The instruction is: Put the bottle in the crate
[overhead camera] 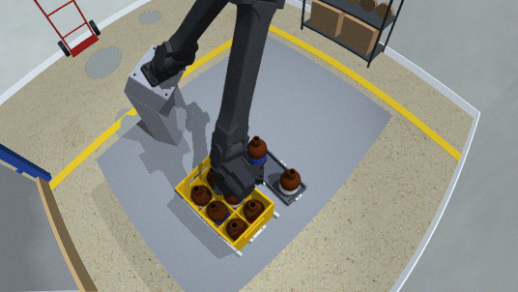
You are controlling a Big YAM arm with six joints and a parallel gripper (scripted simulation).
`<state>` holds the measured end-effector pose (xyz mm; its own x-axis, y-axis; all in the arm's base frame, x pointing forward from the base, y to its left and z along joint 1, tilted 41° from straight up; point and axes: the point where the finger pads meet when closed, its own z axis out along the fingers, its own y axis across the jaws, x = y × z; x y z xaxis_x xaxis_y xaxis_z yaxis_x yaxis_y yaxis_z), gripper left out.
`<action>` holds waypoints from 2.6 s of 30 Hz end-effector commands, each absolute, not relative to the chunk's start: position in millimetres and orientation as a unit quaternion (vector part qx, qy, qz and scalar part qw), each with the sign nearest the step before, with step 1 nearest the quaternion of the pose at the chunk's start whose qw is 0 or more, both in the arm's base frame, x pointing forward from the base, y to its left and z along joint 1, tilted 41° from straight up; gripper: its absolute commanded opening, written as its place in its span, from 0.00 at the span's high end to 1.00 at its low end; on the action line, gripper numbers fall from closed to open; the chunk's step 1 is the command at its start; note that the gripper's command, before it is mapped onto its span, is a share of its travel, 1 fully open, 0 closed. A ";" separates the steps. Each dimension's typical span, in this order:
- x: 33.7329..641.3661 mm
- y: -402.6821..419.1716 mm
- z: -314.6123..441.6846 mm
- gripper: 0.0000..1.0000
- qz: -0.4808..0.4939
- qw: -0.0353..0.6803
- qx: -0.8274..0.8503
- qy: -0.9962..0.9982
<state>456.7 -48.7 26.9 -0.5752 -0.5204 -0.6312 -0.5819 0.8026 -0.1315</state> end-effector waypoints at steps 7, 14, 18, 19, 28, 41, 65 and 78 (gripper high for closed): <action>470.4 -49.5 31.1 1.00 0.040 0.351 -0.307 0.884; 472.0 -49.1 28.9 1.00 0.040 0.351 -0.306 0.884; 472.8 -47.8 29.6 1.00 0.040 0.352 -0.307 0.883; 472.5 -46.8 26.8 1.00 0.041 0.350 -0.308 0.884; 473.5 -45.8 24.9 1.00 0.042 0.349 -0.308 0.884; 474.2 -46.6 26.6 1.00 0.041 0.351 -0.307 0.883; 474.2 -46.6 26.6 1.00 0.041 0.351 -0.307 0.883; 473.9 -46.5 26.4 0.39 0.041 0.351 -0.307 0.884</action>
